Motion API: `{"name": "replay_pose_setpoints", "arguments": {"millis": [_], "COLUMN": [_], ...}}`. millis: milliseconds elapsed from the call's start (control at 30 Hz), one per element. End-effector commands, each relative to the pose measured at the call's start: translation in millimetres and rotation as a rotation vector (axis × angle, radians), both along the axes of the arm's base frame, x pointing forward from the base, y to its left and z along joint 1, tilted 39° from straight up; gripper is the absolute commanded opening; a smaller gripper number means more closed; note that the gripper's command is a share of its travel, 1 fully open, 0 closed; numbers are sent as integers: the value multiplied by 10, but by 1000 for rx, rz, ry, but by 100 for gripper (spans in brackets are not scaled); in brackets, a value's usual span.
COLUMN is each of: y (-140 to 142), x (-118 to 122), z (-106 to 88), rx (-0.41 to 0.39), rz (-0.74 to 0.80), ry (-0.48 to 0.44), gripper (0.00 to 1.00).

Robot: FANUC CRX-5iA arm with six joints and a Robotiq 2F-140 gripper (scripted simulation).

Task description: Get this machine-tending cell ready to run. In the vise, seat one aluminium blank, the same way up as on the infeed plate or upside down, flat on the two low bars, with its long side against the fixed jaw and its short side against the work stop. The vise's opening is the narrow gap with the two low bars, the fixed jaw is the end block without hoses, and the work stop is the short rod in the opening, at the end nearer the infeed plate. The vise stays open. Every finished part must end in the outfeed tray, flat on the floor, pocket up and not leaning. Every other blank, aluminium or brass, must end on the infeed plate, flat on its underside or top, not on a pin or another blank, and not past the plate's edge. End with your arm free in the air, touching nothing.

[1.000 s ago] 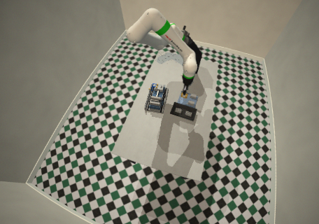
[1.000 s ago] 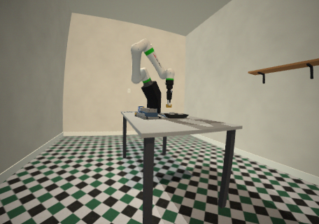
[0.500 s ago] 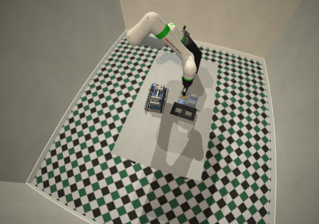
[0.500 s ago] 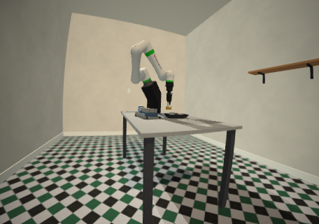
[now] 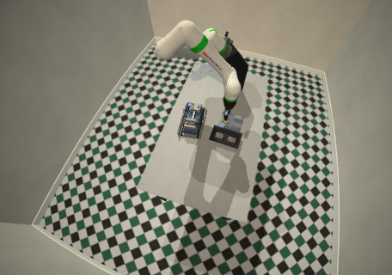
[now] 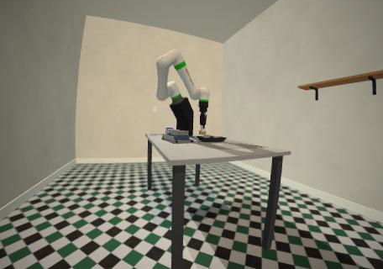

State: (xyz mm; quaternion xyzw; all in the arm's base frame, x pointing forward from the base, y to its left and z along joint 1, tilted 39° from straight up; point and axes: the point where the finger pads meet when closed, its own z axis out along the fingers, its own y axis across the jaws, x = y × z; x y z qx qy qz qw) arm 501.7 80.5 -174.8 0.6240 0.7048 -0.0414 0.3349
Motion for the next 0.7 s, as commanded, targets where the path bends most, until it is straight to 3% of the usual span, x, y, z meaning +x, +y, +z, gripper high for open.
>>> {"name": "replay_pose_setpoints", "arguments": {"millis": [0, 667], "y": [-18, -136], "x": [17, 121], "z": [-31, -222], "rx": [0, 0], "rz": [0, 0], "ry": [-1, -1], "gripper": [0, 0]}}
